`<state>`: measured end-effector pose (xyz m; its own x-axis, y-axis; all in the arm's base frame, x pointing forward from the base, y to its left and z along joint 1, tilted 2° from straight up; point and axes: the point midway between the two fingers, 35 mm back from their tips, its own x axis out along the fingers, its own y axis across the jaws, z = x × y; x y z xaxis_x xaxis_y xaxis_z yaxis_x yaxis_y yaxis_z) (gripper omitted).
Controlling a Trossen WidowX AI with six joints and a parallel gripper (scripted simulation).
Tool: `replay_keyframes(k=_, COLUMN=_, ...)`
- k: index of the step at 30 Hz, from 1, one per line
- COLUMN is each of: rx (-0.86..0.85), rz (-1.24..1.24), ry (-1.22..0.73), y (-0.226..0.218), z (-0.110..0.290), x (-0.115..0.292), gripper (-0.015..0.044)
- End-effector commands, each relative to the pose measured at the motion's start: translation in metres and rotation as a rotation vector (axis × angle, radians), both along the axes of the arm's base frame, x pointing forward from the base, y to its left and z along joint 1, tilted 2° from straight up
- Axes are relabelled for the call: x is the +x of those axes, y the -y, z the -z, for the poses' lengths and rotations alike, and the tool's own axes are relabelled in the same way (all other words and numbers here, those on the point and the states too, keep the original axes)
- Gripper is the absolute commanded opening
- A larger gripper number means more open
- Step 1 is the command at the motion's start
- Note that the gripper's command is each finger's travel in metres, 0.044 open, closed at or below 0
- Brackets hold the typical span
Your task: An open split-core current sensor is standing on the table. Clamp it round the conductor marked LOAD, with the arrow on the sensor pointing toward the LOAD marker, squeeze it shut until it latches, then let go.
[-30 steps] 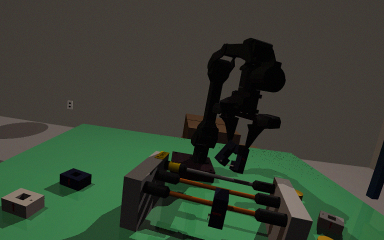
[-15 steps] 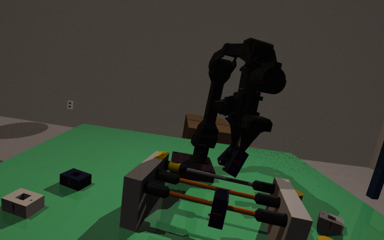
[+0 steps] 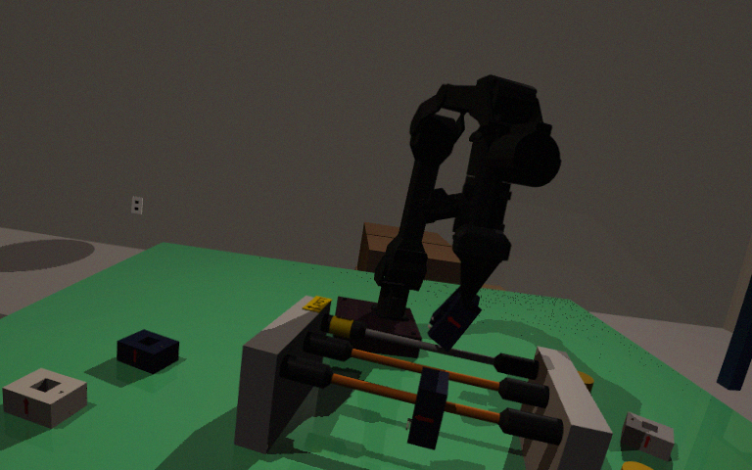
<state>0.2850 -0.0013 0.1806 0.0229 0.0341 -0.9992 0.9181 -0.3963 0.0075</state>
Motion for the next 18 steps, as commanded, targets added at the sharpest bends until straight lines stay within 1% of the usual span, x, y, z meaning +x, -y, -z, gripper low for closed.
replay_keyframes(k=1, rx=0.001, rz=0.014, ry=-0.001, y=0.000, z=0.004, x=0.001, gripper=0.0000)
replay_keyframes(k=18, rx=0.001, rz=0.014, ry=-0.001, y=-0.001, z=0.032, x=0.002, gripper=0.0000)
